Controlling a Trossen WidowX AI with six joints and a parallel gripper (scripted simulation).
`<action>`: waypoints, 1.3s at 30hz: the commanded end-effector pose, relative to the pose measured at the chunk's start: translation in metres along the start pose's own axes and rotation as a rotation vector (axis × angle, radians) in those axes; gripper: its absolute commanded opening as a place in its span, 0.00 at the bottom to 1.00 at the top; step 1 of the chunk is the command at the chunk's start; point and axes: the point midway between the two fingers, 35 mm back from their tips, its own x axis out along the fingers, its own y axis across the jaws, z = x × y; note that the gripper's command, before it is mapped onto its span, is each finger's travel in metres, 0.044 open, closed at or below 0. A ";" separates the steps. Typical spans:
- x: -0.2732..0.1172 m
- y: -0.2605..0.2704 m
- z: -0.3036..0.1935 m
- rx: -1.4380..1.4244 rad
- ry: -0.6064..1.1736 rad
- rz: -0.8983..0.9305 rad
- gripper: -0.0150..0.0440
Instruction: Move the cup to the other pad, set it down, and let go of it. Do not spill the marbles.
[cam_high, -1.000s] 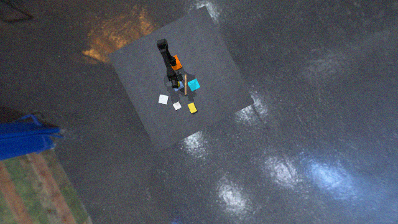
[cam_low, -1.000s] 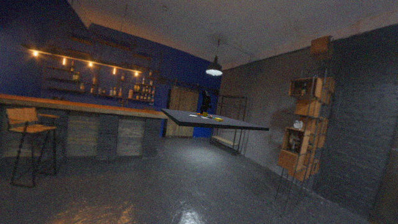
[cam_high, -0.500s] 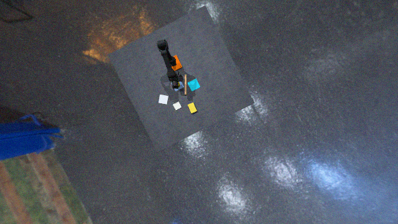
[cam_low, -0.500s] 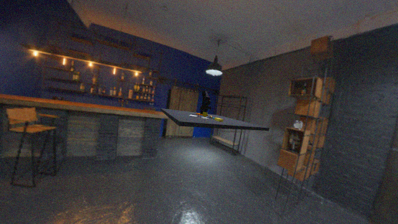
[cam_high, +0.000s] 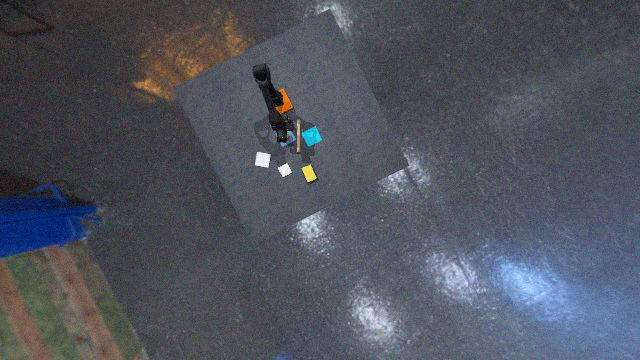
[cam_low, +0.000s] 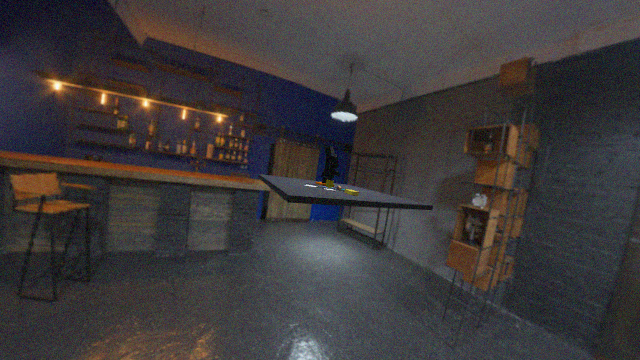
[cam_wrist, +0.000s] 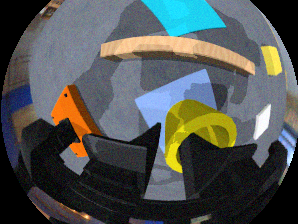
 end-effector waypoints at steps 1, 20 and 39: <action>0.000 0.000 0.000 0.000 0.000 0.000 0.37; -0.022 -0.001 0.001 -0.001 0.002 -0.001 0.25; -0.048 0.001 0.002 -0.006 0.000 0.001 0.25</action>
